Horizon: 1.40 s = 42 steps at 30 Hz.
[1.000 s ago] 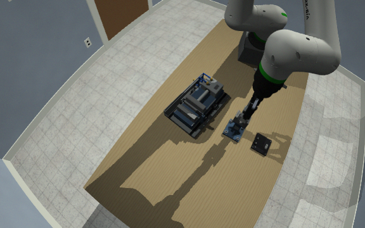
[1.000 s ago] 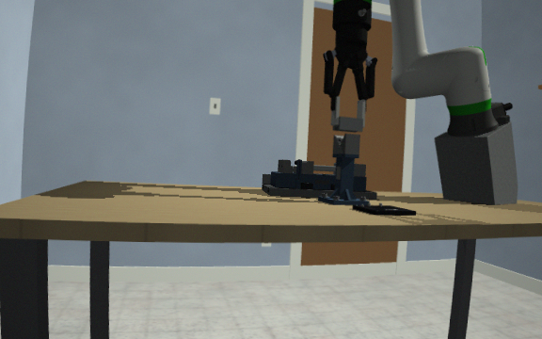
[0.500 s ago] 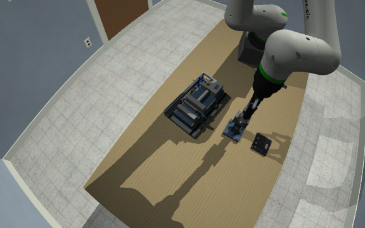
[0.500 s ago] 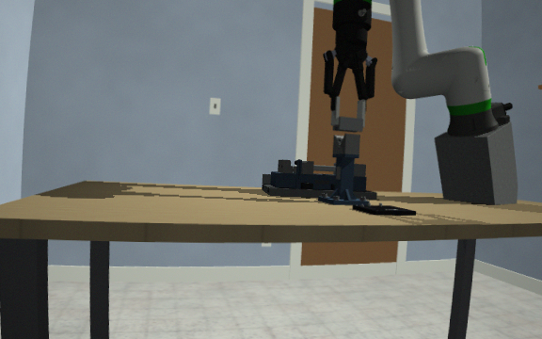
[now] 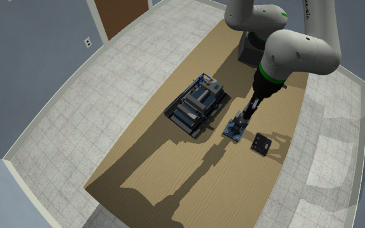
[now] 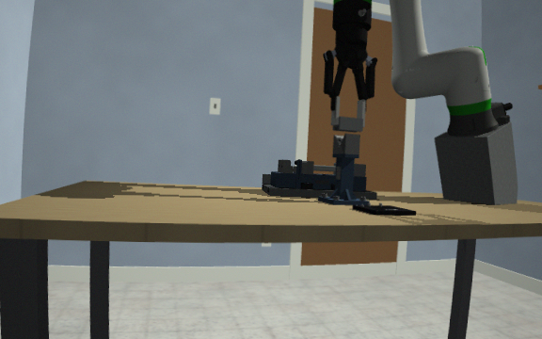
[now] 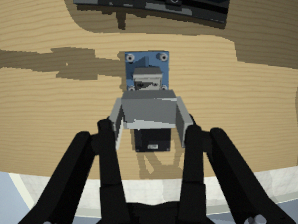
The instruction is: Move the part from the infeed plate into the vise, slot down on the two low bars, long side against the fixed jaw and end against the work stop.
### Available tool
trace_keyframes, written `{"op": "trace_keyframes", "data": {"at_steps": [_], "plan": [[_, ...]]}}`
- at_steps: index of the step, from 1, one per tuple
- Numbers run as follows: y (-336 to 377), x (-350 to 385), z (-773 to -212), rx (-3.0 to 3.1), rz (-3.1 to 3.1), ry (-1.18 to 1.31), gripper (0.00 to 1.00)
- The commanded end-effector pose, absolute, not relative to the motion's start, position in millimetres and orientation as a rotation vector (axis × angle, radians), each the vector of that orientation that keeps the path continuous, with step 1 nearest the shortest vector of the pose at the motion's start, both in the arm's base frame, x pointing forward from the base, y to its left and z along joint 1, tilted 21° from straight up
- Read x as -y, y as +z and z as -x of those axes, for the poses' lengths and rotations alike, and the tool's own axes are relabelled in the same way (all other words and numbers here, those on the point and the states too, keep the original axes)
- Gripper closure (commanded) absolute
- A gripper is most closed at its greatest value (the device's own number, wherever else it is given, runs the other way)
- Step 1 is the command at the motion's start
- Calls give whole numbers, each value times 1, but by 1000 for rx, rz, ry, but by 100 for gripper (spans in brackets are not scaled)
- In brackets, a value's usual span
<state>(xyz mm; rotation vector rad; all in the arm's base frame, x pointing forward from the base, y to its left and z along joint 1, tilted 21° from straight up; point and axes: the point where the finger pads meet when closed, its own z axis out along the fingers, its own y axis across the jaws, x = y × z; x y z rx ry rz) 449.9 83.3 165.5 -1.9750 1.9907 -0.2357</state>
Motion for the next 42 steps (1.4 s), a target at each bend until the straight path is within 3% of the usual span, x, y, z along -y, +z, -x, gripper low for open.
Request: {"op": "trace_keyframes", "data": {"at_steps": [1,42], "plan": [[166,-83,-450,-1991,1975,-236,100],[204,-79,-436,-1991,1975,-236,100]]}}
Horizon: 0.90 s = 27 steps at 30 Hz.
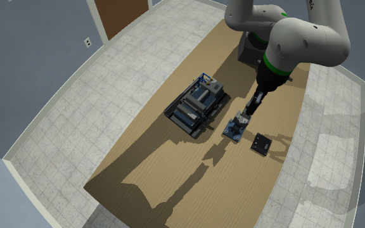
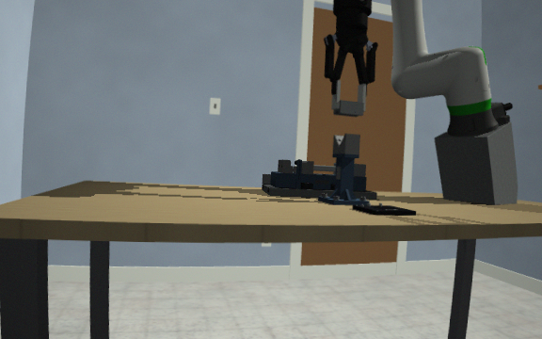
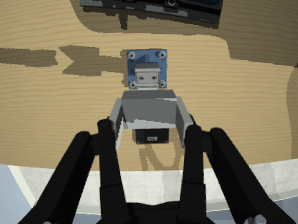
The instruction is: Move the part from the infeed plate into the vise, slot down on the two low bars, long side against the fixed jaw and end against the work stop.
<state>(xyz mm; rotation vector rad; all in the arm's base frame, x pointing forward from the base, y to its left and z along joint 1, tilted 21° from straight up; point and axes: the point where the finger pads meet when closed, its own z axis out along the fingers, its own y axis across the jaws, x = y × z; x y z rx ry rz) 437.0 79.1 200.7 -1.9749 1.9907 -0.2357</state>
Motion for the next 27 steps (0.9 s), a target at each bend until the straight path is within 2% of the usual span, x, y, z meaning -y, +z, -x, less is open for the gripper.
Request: {"op": "trace_keyframes", "data": {"at_steps": [1,27], "plan": [[205,-79,-436,-1991,1975,-236,100],[213,-77,-433,-1995,1970,-235,100]]}}
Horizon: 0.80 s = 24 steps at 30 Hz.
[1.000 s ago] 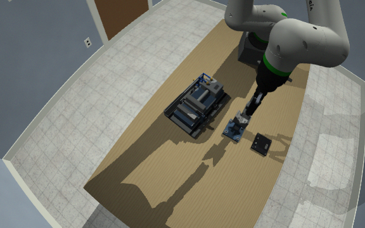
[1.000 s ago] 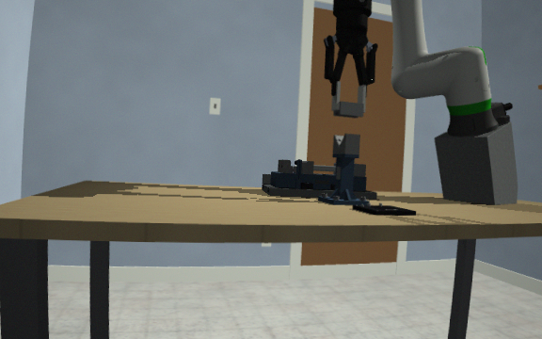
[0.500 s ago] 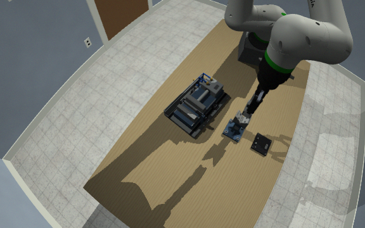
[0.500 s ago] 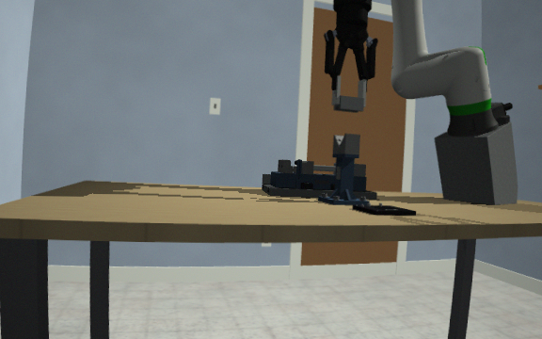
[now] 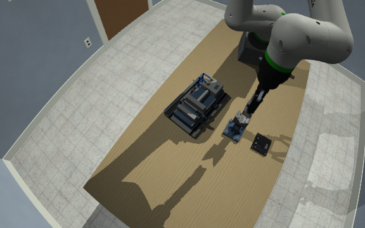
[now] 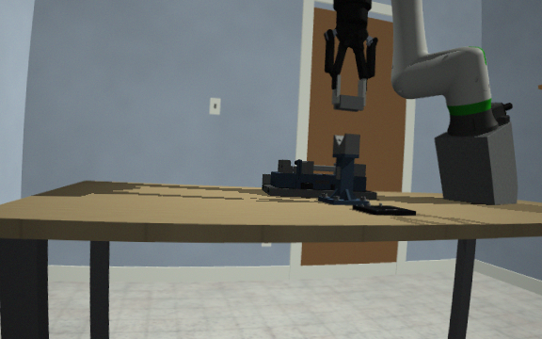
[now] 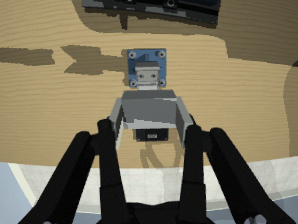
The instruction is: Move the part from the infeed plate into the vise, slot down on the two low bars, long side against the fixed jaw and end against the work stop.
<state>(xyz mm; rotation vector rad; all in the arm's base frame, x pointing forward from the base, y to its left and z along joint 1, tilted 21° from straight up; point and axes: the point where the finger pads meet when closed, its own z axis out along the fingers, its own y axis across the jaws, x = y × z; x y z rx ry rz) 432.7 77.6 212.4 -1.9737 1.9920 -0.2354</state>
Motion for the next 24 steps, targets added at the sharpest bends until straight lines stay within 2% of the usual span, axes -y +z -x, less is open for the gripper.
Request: {"op": "trace_keyframes", "data": {"at_steps": [1,24], "plan": [[213,-77,-433,-1998,1968,-234,100],[211,-46,-445,-2227,1705,-172,100]]}}
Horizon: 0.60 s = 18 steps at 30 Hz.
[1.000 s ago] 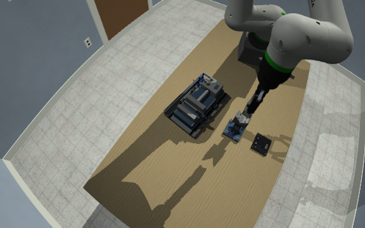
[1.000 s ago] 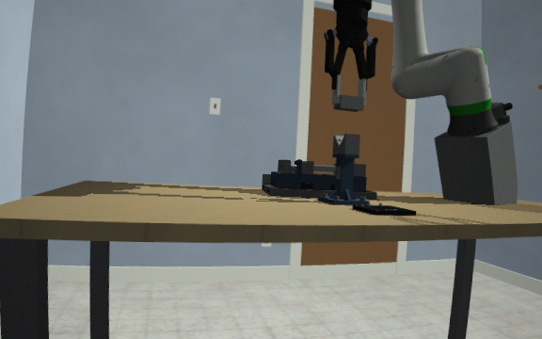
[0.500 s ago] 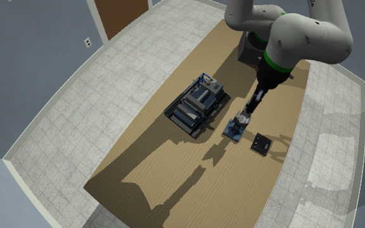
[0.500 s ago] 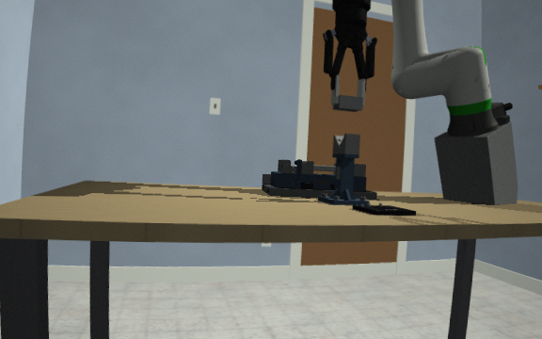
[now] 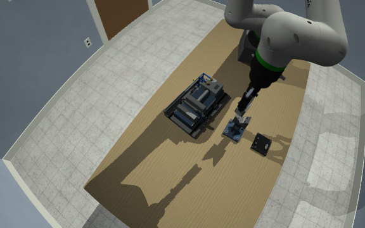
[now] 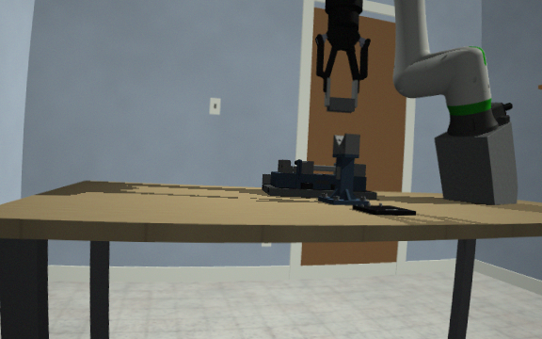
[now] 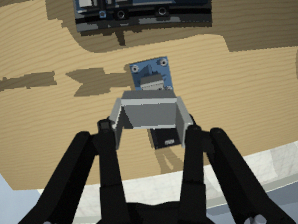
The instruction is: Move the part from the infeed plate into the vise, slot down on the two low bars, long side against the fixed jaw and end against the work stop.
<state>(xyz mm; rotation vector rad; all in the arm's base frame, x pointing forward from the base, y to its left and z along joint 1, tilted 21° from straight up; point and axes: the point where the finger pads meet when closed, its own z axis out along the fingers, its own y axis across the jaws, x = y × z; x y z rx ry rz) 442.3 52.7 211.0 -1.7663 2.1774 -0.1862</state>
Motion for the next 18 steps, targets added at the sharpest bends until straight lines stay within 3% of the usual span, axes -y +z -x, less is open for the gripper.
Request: {"op": "trace_keyframes", "data": {"at_steps": [1,18], "plan": [[211,-42,-446,-2247,1677,-166,100],[207,22,-464,-2576,1105,-47,100]]}}
